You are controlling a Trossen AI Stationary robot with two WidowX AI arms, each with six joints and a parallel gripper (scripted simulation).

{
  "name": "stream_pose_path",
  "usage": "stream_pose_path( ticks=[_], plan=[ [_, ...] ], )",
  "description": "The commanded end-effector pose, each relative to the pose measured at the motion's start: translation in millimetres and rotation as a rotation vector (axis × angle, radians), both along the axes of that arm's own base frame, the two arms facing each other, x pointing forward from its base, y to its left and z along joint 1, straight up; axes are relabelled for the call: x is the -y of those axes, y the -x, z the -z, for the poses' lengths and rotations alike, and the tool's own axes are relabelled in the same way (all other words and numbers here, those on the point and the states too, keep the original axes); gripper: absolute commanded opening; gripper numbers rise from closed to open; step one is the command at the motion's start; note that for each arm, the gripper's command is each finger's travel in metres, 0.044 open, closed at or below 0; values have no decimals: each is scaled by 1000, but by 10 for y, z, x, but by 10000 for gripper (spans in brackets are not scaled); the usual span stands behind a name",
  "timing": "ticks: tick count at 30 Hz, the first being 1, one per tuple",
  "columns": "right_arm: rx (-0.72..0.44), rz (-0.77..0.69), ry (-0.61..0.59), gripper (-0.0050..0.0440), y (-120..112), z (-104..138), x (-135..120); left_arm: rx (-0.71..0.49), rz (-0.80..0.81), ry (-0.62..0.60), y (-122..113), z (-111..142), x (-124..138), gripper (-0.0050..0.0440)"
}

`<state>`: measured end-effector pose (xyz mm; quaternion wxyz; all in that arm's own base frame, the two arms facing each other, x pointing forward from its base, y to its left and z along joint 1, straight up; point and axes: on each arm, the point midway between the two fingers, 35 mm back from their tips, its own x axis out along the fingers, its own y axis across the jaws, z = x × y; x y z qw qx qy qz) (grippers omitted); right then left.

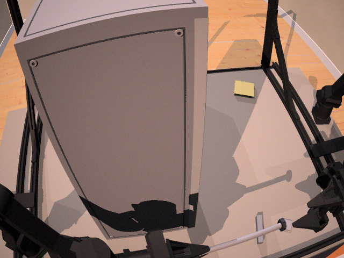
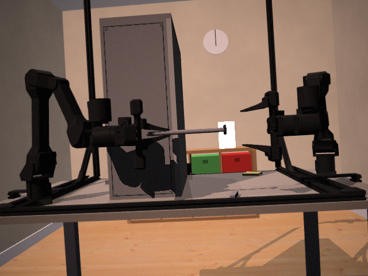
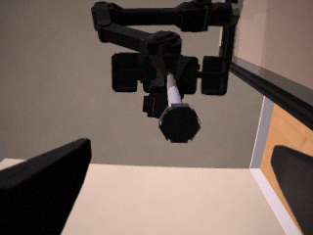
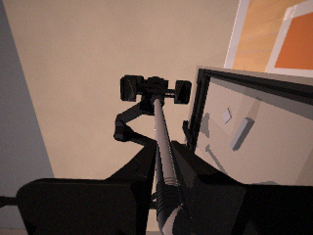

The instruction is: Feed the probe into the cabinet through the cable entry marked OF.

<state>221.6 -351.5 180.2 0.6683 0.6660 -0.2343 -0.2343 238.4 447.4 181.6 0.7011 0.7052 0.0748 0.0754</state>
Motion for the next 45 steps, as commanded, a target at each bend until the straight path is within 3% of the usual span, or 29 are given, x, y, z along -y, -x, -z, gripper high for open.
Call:
stream_pose_path(
  ticks=[1, 45],
  plan=[
    [1, 5, -3, 0, 3, 4, 8, 0, -3, 6, -44, 17, -25, 440],
    [1, 5, -3, 0, 3, 4, 8, 0, -26, 6, -551, 15, -147, 440]
  ],
)
